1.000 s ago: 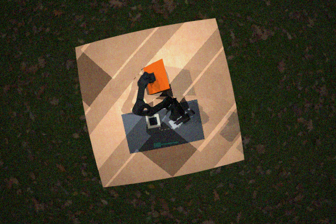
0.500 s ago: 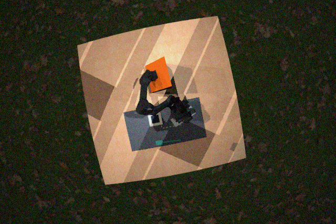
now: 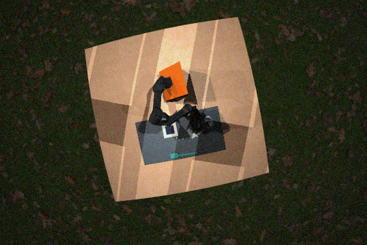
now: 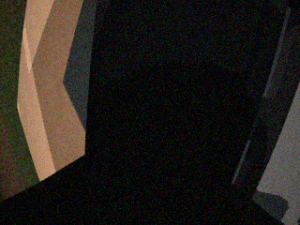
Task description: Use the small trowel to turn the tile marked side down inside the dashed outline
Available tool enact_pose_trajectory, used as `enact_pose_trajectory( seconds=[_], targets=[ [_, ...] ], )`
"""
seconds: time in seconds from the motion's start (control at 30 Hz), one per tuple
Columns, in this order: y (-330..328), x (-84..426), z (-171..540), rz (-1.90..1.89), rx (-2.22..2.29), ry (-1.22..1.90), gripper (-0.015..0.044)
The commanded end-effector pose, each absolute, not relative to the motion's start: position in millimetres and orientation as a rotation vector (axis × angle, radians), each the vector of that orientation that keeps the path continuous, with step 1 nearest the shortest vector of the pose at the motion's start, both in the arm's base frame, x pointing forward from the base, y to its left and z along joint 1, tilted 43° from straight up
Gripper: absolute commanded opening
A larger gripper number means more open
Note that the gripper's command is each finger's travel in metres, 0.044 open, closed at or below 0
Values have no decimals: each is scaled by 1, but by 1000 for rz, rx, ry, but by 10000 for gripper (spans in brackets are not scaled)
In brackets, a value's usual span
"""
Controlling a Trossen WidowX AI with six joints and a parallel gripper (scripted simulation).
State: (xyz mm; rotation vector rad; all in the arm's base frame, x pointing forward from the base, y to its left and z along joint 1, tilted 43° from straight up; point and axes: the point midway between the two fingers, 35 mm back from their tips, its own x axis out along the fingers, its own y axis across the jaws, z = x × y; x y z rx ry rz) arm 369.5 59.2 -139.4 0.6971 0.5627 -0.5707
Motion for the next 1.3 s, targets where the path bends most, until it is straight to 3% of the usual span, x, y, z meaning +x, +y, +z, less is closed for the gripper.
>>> enact_pose_trajectory(
  seconds=[0.0,0.17,0.77,1.27],
  targets=[
    [59,370,-140,-568,695,567,49],
    [60,370,-140,-568,695,567,0],
    [100,372,-95,-570,700,564,0],
    [41,396,-39,-611,752,514,0]
  ],
)
